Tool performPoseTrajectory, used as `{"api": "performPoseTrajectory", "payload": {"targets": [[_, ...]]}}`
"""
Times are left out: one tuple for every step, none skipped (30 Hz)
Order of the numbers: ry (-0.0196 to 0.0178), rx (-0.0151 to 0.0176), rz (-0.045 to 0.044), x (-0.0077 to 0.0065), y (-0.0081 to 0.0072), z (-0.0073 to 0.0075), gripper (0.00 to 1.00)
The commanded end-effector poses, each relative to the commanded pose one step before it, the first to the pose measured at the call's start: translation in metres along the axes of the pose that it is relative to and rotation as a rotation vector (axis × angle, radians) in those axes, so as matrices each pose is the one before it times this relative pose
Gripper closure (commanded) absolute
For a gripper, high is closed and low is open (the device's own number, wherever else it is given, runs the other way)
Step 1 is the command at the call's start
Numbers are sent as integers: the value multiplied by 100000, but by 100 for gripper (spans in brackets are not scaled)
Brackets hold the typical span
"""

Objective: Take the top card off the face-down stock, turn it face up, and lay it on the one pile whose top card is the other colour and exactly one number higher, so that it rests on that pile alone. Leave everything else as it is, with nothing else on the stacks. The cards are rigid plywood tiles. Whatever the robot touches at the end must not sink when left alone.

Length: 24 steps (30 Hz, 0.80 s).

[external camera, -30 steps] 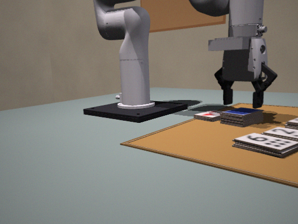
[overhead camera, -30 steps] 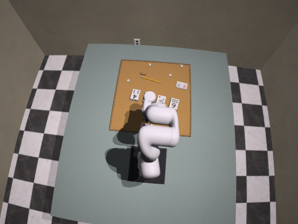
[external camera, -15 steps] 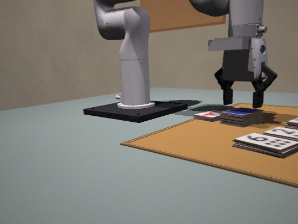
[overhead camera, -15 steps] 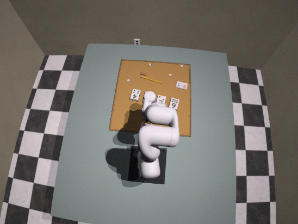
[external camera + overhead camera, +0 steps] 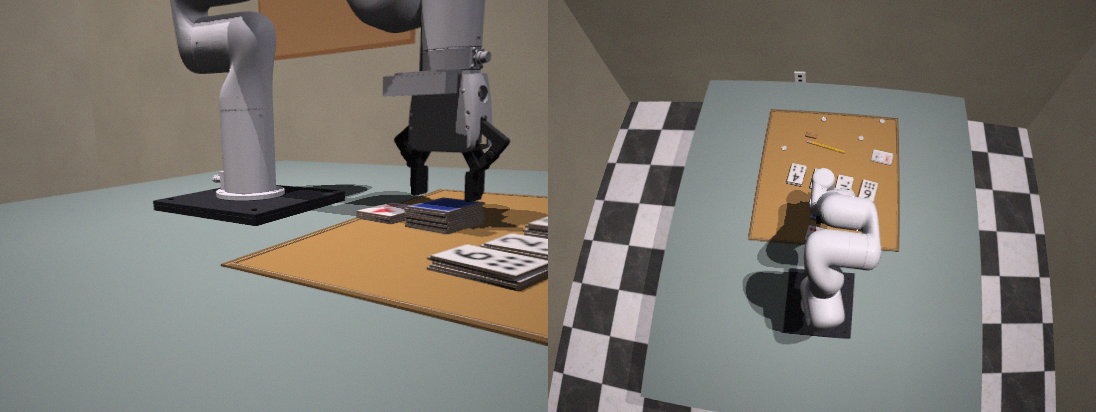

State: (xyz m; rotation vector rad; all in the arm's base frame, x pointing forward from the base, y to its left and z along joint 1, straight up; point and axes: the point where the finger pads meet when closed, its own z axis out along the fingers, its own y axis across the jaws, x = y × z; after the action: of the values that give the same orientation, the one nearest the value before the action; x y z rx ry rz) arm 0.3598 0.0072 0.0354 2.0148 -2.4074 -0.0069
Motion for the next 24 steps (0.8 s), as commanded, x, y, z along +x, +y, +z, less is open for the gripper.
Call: {"api": "performPoseTrajectory", "payload": {"targets": [[103,190,8,-30,-186,127,13],[1,0,0,-1,-8,60,13],[2,0,0,-1,-7,59,13],[0,0,0,-1,-8,56,13],[-1,1,0,-1,-7,53,13],[-1,0,0,-1,-7,49,13],[0,0,0,-1,-6,44,13],[0,0,0,-1,-5,39,13],[1,0,0,-1,-4,33,13],[1,0,0,0,-3,27,13],[1,0,0,0,-3,21,13],[1,0,0,0,-2,15,13],[0,0,0,0,-1,10,13],[0,0,0,0,0,0,13],[0,0,0,0,0,0,13],[0,0,0,0,-1,6,13],[0,0,0,0,0,2,13],[0,0,0,0,0,0,13],[0,0,0,0,0,0,13],[0,0,0,0,0,0,13],[0,0,0,0,0,0,13],[0,0,0,0,0,0,13],[0,0,0,0,0,0,13],[0,0,0,0,0,0,13]]}}
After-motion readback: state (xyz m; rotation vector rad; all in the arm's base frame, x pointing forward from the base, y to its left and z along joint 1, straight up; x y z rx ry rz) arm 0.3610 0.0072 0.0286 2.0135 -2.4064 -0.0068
